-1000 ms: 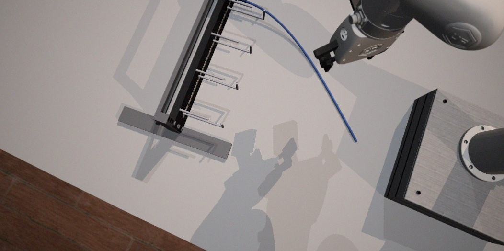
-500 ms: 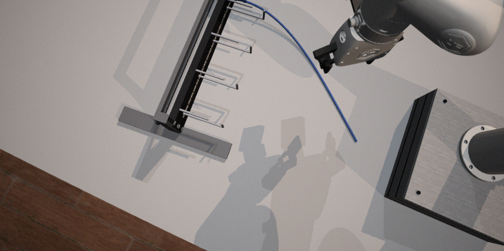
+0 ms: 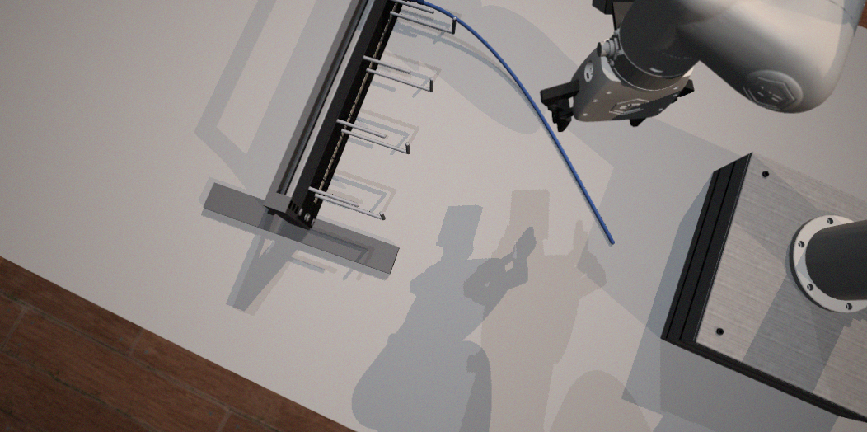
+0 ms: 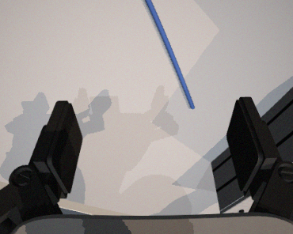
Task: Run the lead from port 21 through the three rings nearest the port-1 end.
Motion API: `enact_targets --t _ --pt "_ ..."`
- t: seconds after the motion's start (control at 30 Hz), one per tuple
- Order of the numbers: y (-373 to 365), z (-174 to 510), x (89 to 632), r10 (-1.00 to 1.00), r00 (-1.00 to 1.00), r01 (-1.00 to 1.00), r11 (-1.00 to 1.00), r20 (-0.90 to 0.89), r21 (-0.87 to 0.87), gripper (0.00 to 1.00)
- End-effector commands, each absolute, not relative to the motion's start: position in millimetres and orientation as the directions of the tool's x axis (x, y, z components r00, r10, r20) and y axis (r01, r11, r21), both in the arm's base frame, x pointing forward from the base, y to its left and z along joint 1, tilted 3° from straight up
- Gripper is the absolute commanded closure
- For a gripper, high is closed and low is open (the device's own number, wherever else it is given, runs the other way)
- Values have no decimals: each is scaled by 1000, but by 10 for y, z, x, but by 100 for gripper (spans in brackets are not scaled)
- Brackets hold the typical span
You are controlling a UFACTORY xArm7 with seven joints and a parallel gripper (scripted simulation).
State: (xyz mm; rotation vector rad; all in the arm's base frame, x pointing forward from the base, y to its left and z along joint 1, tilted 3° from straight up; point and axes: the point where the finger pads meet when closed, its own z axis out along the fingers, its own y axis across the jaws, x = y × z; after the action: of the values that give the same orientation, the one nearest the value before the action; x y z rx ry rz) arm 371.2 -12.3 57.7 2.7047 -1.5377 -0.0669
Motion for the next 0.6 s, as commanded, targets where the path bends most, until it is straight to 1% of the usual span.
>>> enact_targets --t 0.0,0.2,0.23,0.57 --pt "-123 566 3724 -867 498 -866 -498 -18 43 0" --pt "-123 566 3724 -867 498 -866 -498 -18 43 0" --pt "-123 566 3724 -867 498 -866 -498 -18 43 100" --pt "-123 566 3724 -867 498 -866 -498 -18 43 100"
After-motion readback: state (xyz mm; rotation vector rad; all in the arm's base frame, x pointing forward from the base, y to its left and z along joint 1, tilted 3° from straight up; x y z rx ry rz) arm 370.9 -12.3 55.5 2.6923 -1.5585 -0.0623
